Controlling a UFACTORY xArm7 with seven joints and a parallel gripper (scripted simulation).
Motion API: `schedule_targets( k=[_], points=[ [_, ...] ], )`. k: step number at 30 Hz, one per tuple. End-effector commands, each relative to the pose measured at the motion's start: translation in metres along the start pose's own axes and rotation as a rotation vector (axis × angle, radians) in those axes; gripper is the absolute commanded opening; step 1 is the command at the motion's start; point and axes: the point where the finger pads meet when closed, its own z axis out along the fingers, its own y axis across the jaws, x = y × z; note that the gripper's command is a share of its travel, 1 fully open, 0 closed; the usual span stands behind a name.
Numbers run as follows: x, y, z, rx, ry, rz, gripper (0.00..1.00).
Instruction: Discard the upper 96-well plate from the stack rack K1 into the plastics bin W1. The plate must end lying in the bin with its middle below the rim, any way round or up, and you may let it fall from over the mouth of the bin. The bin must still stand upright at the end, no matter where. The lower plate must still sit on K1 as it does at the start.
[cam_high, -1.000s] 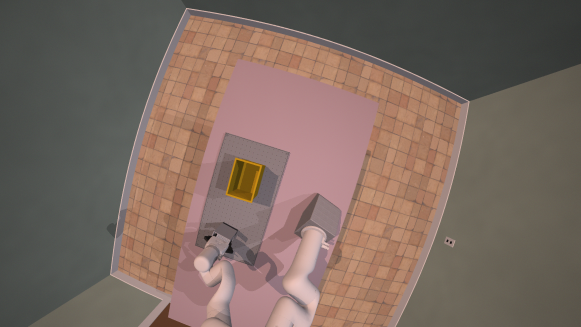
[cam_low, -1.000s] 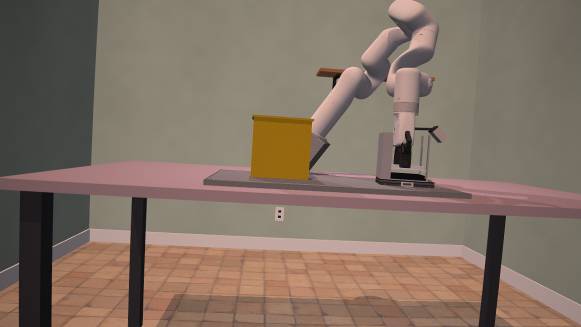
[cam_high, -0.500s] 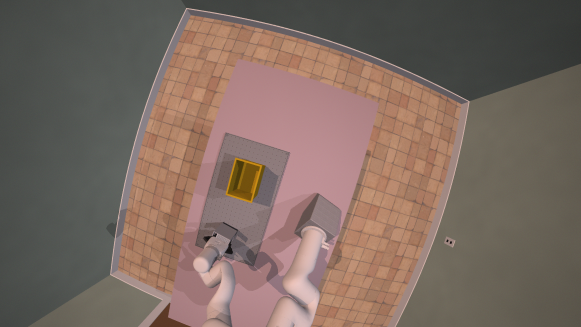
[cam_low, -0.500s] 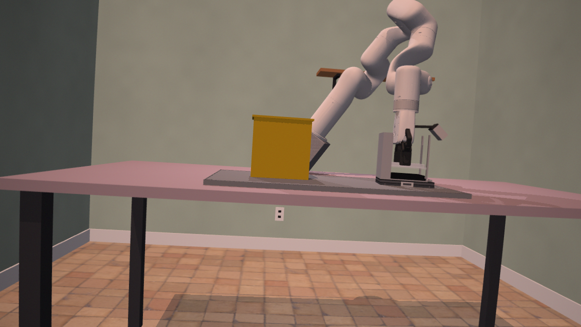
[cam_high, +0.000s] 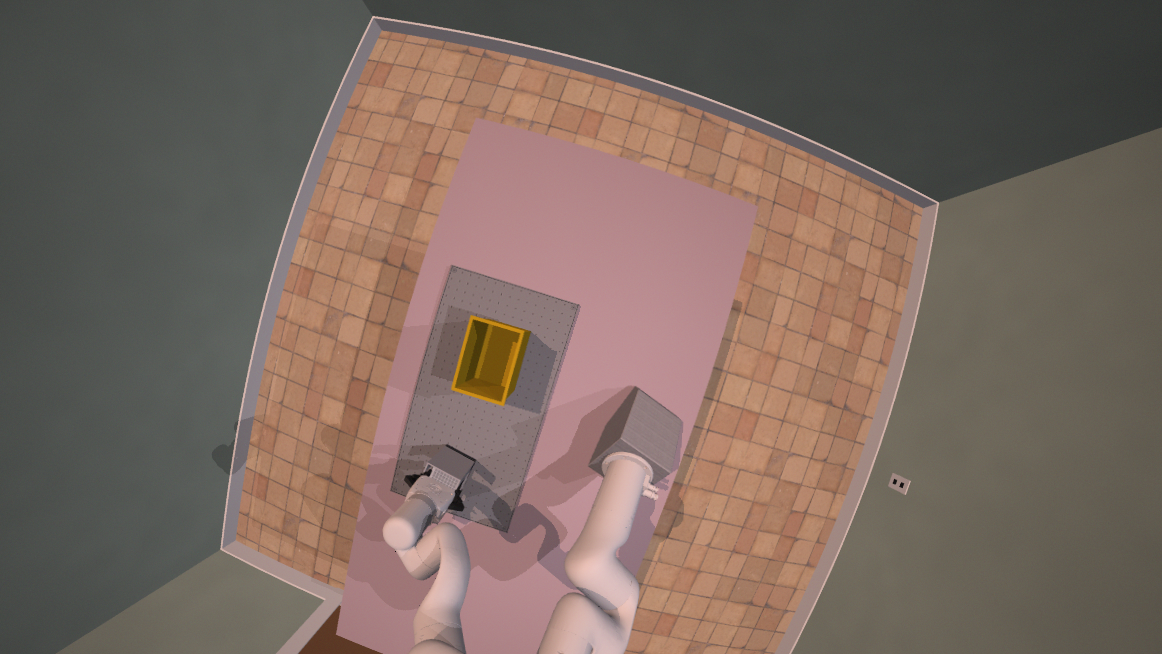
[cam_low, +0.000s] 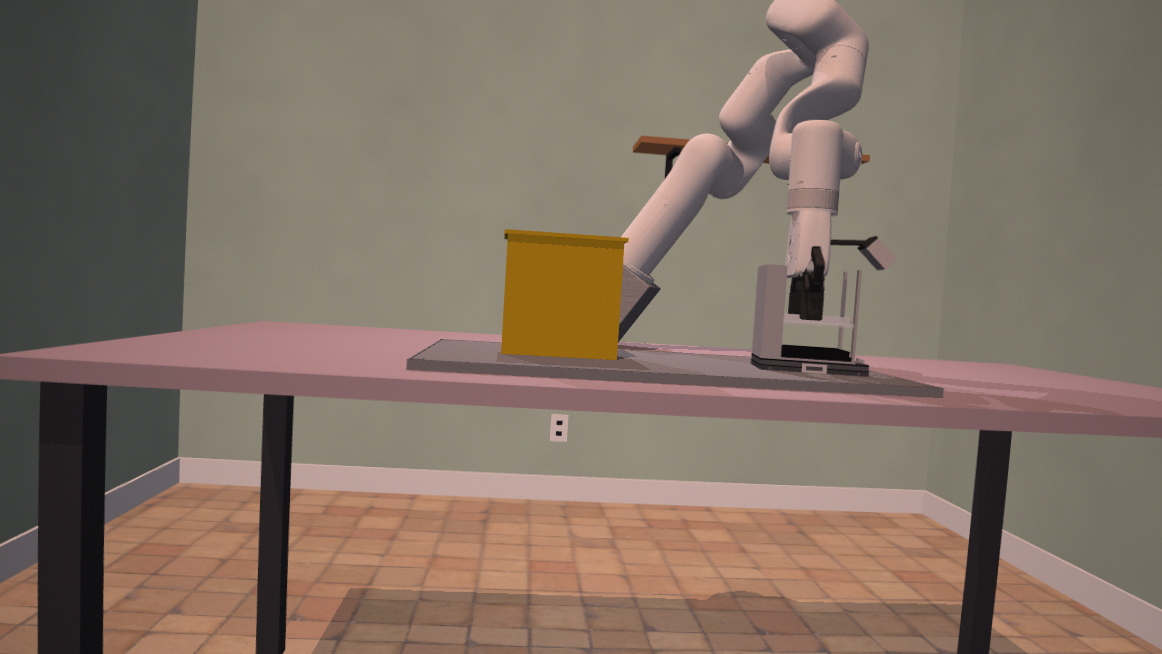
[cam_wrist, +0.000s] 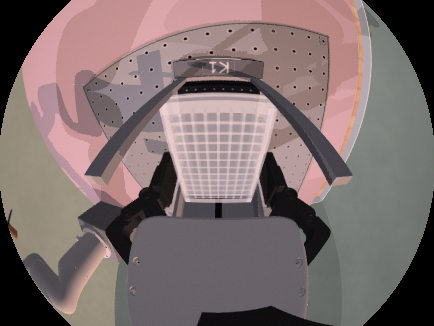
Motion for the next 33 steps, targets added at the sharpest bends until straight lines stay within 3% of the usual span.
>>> schedule_targets(
  k=[1, 33],
  points=[
    [0.0, 0.002, -0.009, -0.004, 0.001, 0.001, 0.0],
    [0.0, 0.002, -0.055, -0.004, 0.001, 0.001, 0.0]
  ],
)
